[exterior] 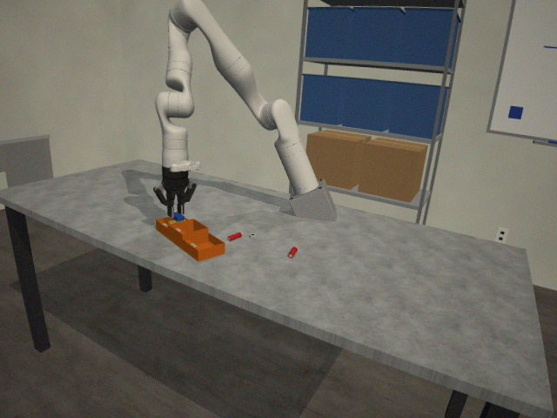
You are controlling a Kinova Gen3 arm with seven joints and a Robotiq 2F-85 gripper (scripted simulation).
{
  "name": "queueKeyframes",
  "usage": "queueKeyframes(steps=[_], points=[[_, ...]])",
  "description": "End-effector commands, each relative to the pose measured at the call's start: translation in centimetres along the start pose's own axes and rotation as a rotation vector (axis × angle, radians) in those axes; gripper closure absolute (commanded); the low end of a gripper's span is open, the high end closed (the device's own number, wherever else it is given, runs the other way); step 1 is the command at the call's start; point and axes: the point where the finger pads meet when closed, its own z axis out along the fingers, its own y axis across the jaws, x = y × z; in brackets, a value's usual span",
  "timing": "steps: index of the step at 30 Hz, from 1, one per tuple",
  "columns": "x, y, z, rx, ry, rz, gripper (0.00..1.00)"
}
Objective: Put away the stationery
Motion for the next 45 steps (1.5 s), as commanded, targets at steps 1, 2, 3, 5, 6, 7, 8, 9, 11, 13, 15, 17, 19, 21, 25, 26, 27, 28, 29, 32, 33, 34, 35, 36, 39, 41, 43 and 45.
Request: queueKeyframes(steps=[1,2,3,5,6,7,8,9,11,13,15,17,19,21,25,26,27,28,29,32,33,34,35,36,39,41,43,45], points=[[0.1,-0.2,0.4,0.008,0.000,-0.003,0.81],[0.1,-0.2,0.6,0.008,0.000,-0.003,0.81],[0.1,-0.2,0.6,0.008,0.000,-0.003,0.81],[0.1,-0.3,0.6,0.008,0.000,-0.003,0.81],[0.1,-0.3,0.6,0.008,0.000,-0.003,0.81],[0.1,-0.3,0.6,0.008,0.000,-0.003,0.81],[0.1,-0.3,0.6,0.008,0.000,-0.003,0.81],[0.1,-0.3,0.6,0.008,0.000,-0.003,0.81],[0.1,-0.3,0.6,0.008,0.000,-0.003,0.81],[0.1,-0.3,0.6,0.008,0.000,-0.003,0.81],[0.1,-0.3,0.6,0.008,0.000,-0.003,0.81],[0.1,-0.3,0.6,0.008,0.000,-0.003,0.70],[0.1,-0.3,0.6,0.008,0.000,-0.003,0.70],[0.1,-0.3,0.6,0.008,0.000,-0.003,0.70],[0.1,-0.3,0.6,0.008,0.000,-0.003,0.70],[0.1,-0.3,0.6,0.008,0.000,-0.003,0.70],[0.1,-0.3,0.6,0.008,0.000,-0.003,0.70],[0.1,-0.3,0.6,0.008,0.000,-0.003,0.70],[0.1,-0.3,0.6,0.008,0.000,-0.003,0.70],[0.1,-0.3,0.6,0.008,0.000,-0.003,0.70],[0.1,-0.3,0.6,0.008,0.000,-0.003,0.70],[0.1,-0.3,0.6,0.008,0.000,-0.003,0.70],[0.1,-0.3,0.6,0.008,0.000,-0.003,0.70],[0.1,-0.3,0.5,0.008,0.000,-0.003,0.70],[0.1,-0.3,0.1,0.008,0.000,-0.003,0.70],[0.1,-0.3,-0.2,0.008,0.000,-0.003,0.70],[0.1,-0.3,-0.4,0.008,0.000,-0.003,0.70],[0.1,-0.3,-0.7,0.008,0.000,-0.003,0.70]])
